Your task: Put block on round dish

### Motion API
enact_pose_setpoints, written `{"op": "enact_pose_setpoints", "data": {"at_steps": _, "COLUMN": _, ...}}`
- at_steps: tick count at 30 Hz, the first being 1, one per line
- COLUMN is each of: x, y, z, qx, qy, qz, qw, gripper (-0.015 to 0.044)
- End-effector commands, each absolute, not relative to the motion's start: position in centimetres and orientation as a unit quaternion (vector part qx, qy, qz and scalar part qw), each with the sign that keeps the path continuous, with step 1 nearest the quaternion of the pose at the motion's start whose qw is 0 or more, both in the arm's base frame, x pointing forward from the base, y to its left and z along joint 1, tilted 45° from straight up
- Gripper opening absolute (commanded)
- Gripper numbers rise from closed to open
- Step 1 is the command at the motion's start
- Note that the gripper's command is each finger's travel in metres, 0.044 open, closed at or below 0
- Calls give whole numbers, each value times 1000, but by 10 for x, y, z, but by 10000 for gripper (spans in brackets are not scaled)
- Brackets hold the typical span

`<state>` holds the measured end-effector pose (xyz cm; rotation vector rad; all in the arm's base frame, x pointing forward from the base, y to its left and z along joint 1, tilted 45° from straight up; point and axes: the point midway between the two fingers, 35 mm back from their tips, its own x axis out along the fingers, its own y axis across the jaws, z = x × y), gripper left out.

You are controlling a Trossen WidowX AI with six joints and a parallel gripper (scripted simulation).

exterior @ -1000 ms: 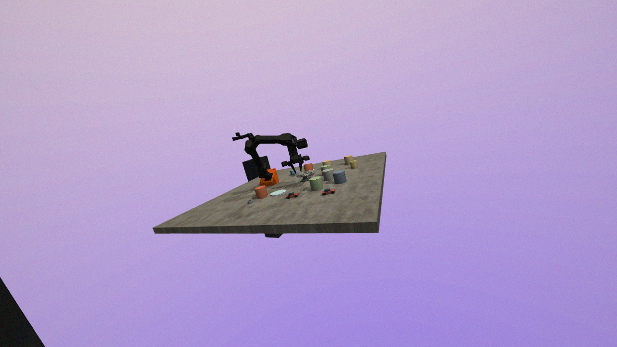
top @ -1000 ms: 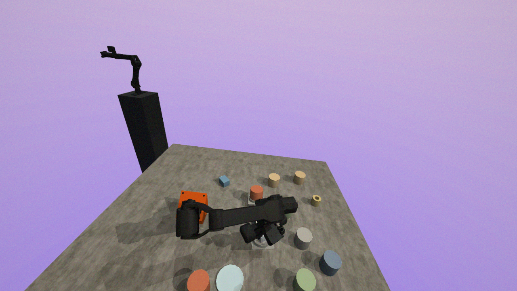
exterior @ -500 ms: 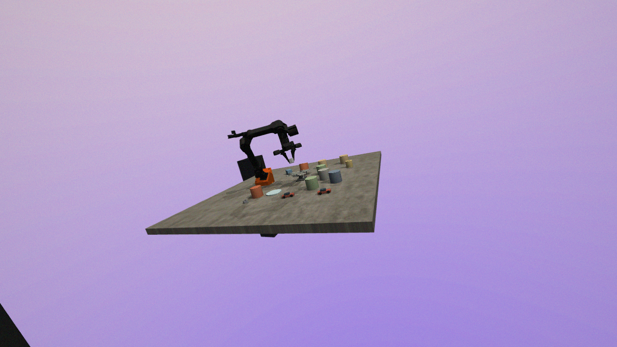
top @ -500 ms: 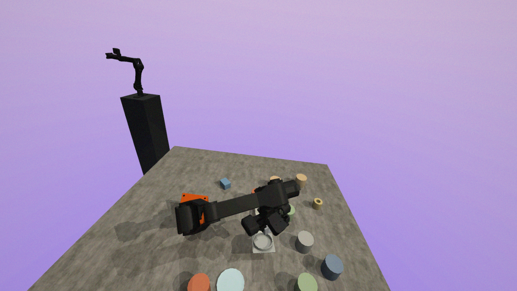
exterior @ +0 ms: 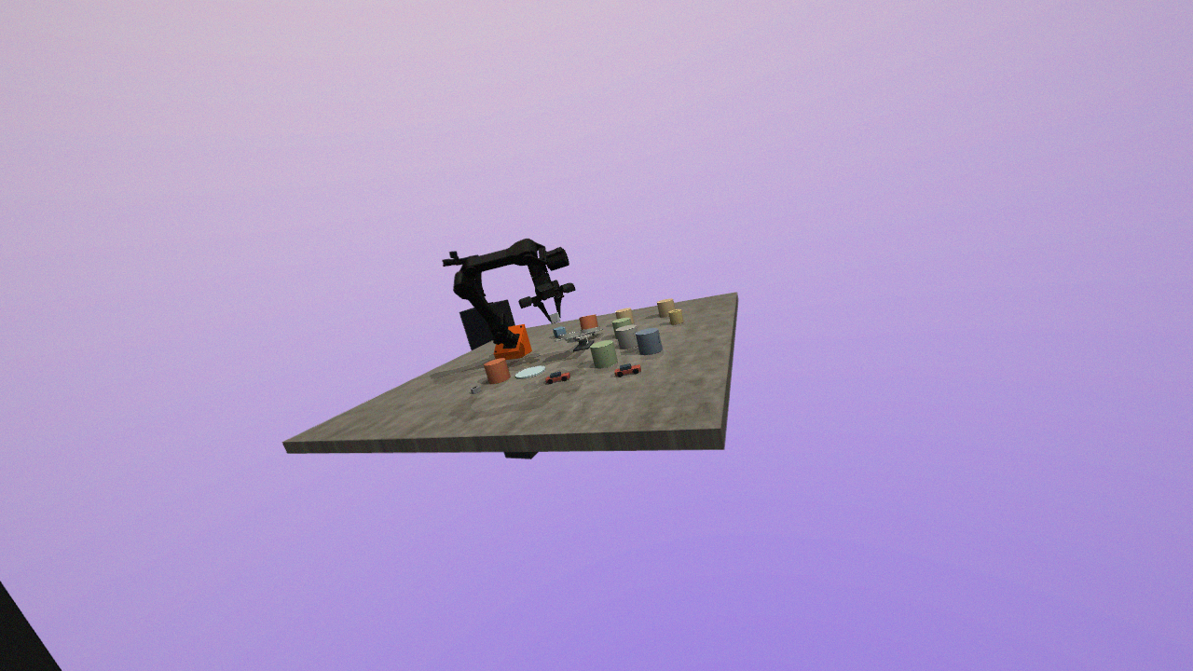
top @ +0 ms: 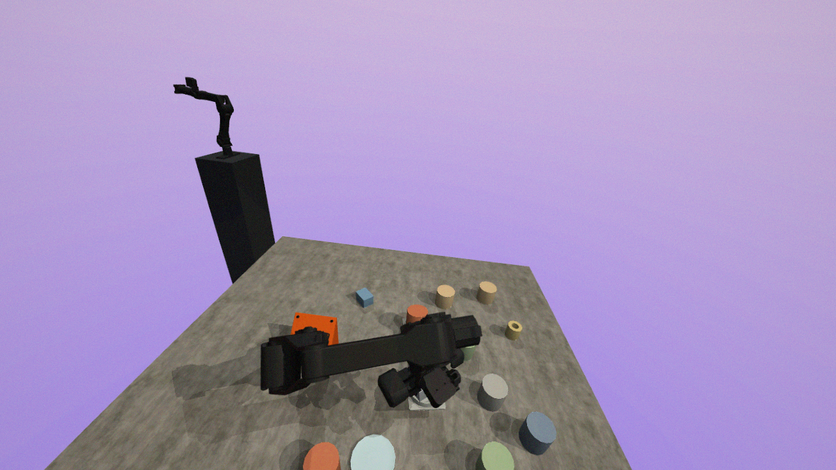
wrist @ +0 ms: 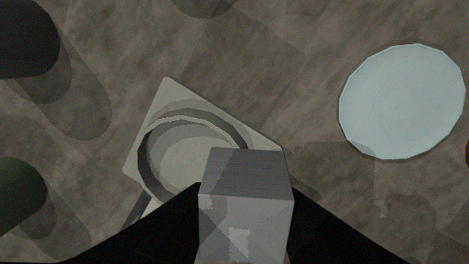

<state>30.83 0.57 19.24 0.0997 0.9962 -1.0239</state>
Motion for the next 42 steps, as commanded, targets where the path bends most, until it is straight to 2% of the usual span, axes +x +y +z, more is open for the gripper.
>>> {"op": "enact_pose_setpoints", "data": {"at_steps": 1, "x": 300, "y": -16, "z": 196, "qx": 48, "qy": 457, "qz": -474, "qw": 751, "gripper": 0}}
{"op": "enact_pose_setpoints", "data": {"at_steps": 23, "x": 233, "y": -117, "z": 204, "qx": 53, "qy": 444, "qz": -511, "qw": 734, "gripper": 0}}
{"op": "enact_pose_setpoints", "data": {"at_steps": 42, "x": 236, "y": -147, "z": 175, "qx": 53, "qy": 443, "qz": -512, "qw": 734, "gripper": 0}}
